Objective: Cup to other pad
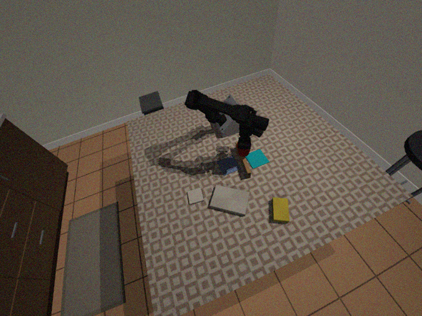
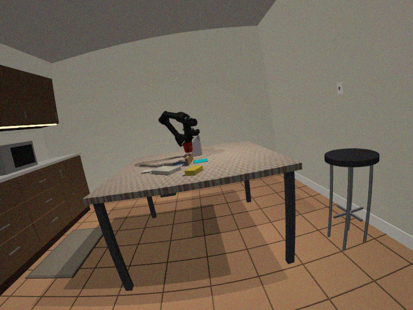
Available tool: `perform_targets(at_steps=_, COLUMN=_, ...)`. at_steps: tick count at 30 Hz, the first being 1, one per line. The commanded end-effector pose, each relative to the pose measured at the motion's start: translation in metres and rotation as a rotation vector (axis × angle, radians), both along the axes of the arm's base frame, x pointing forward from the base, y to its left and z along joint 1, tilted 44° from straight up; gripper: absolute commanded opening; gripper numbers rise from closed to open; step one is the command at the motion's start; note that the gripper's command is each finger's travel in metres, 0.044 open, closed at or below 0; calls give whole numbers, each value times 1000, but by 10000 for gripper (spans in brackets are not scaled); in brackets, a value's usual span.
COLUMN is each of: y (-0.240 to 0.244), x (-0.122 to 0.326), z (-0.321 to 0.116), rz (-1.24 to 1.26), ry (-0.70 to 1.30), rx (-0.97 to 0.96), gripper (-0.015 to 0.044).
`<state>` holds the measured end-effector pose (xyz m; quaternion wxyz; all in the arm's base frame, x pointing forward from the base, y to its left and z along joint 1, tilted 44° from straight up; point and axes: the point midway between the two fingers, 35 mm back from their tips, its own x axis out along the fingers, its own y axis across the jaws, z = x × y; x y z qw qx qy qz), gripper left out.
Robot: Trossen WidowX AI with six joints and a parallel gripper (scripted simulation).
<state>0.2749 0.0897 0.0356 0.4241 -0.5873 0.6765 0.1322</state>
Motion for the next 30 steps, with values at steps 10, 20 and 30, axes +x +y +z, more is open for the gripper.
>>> perform_targets(at_steps=10, y=25, x=3, z=-21, rz=-5, ry=-3, rx=6, gripper=0)
perform_targets(at_steps=20, y=42, x=5, z=-36, rz=-5, ry=-3, rx=7, gripper=0)
perform_targets(at_steps=30, y=58, x=6, z=-49, rz=-5, ry=-3, rx=8, gripper=0)
